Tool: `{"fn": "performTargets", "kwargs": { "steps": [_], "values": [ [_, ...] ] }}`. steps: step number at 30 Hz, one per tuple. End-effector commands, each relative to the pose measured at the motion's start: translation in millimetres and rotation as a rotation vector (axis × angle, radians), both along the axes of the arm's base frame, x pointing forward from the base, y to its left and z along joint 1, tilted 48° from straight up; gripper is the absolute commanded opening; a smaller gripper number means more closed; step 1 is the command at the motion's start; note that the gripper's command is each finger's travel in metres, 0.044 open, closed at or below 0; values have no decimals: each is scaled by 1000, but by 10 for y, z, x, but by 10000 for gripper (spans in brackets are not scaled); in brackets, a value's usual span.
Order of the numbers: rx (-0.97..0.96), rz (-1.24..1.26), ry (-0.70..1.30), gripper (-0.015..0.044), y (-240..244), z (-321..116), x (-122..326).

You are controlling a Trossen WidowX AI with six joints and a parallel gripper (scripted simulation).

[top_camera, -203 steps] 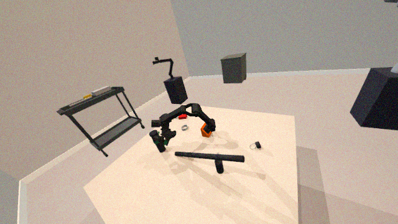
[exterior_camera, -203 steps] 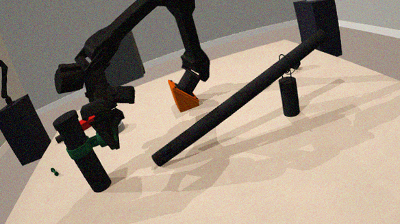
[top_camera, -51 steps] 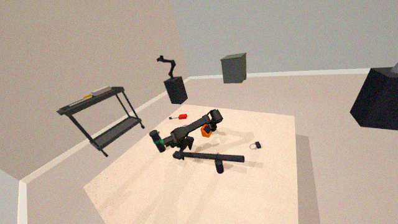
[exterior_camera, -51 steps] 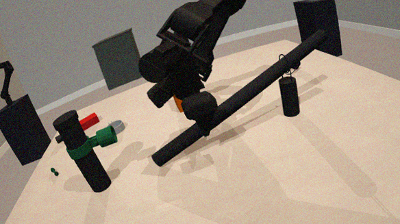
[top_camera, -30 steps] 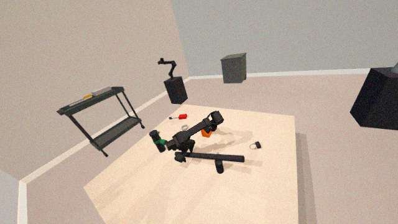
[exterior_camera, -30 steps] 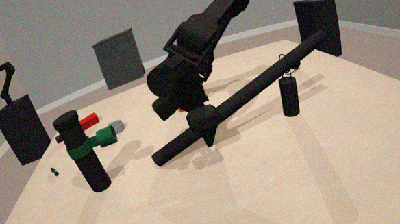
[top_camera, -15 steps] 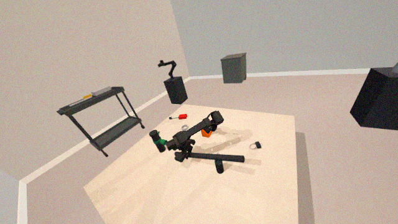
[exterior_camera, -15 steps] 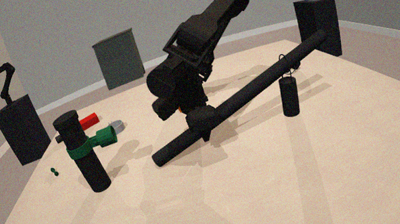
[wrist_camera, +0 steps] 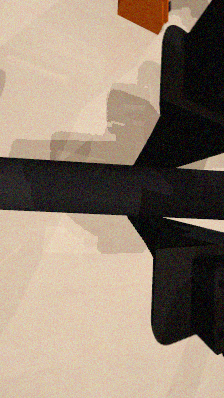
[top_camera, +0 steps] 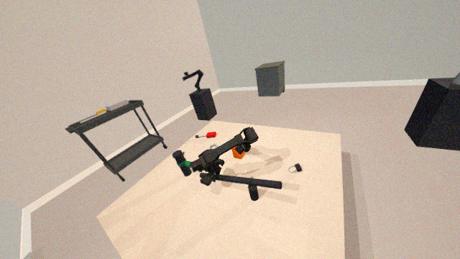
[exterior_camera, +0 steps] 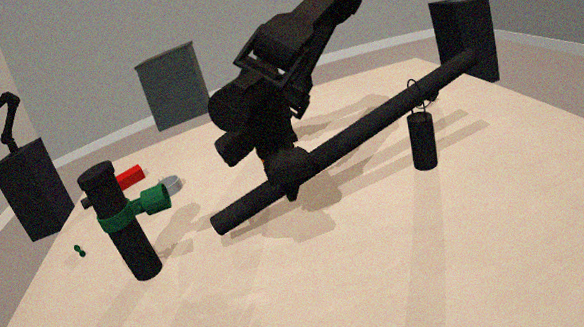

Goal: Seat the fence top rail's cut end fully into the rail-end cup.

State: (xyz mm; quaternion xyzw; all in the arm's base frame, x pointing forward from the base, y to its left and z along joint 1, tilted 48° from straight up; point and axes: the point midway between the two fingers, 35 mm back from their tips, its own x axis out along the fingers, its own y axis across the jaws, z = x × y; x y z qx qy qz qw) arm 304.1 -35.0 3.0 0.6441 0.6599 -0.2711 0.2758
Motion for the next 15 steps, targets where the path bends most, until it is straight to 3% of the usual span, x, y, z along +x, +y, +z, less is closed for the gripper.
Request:
{"fn": "performTargets", "kwargs": {
  "steps": [1, 5, 15],
  "values": [
    [-115, -9, -14, 0, -353, 58, 22],
    [-207, -12, -7, 0, -620, 107, 6],
    [-212, -12, -6, 0, -634, 109, 5]
  ]
}}
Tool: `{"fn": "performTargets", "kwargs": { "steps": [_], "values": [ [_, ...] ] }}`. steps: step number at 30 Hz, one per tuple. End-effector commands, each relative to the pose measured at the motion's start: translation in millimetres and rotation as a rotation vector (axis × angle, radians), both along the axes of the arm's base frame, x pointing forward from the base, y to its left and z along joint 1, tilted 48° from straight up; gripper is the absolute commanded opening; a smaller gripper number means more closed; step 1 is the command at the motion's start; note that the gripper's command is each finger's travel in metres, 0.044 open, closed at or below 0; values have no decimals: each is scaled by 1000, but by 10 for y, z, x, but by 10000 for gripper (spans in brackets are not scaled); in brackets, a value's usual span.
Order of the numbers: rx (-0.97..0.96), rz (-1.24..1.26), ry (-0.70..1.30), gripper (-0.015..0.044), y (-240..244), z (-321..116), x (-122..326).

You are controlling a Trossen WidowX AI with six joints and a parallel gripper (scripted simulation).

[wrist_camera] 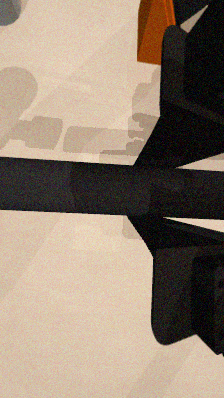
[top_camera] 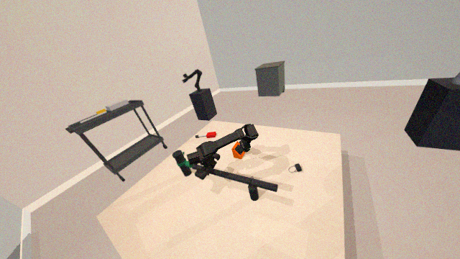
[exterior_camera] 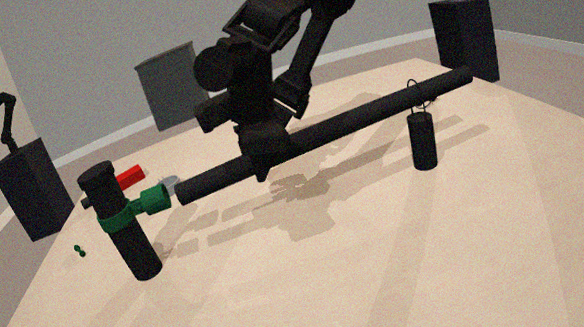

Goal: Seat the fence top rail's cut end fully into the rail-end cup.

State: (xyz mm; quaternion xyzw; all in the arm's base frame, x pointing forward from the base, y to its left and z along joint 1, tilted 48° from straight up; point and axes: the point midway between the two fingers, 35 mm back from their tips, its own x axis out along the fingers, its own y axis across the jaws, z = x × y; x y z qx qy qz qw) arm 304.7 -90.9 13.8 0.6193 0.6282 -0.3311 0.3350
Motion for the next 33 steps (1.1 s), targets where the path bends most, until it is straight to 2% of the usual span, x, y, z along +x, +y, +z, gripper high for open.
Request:
{"fn": "performTargets", "kwargs": {
  "steps": [1, 13, 33],
  "values": [
    [-25, -3, -1, 0, -76, 1, -1],
    [-2, 0, 0, 0, -8, 3, 1],
    [-3, 0, 0, 0, -166, 6, 8]
  ]
}}
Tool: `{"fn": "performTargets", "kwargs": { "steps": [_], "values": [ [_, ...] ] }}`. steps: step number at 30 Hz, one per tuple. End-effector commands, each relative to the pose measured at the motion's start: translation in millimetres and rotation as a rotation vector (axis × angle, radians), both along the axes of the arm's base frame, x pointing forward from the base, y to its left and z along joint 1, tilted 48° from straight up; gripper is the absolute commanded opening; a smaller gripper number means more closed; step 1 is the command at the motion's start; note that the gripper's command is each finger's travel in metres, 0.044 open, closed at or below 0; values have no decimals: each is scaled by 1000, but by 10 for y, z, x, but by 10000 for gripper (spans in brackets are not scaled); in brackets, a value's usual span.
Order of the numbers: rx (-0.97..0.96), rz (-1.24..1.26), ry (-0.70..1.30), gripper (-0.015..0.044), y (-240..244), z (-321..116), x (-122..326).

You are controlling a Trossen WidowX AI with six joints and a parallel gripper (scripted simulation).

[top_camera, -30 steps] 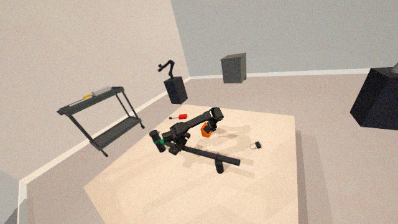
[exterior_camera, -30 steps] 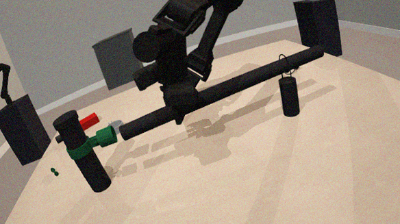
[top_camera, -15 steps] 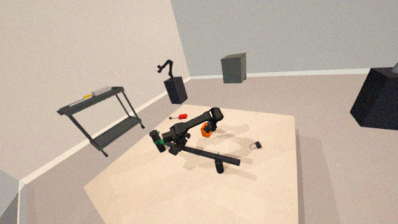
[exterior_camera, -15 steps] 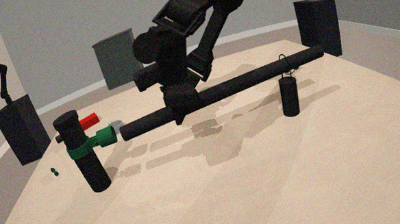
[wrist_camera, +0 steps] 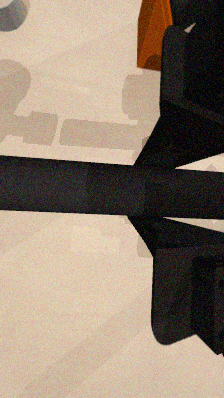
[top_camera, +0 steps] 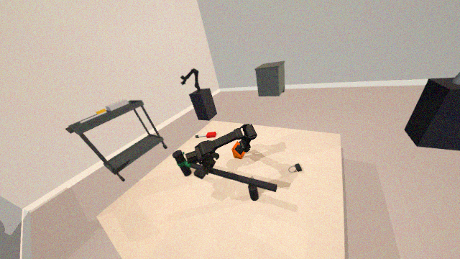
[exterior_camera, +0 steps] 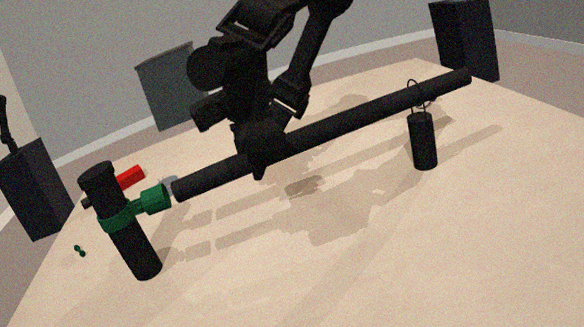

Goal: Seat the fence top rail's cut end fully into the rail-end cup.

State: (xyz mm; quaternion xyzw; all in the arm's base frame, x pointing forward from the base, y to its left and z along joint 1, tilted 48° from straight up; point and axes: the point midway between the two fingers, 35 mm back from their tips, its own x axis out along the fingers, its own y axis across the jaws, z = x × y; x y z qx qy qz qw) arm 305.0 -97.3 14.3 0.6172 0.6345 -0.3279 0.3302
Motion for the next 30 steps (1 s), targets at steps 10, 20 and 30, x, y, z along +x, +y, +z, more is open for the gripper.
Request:
{"fn": "performTargets", "kwargs": {
  "steps": [10, 20, 30],
  "values": [
    [-6, -3, -3, 0, -132, -114, 1],
    [-1, 0, -1, 0, -146, -171, -2],
    [-1, 0, -1, 0, -146, -171, -2]
  ]
}}
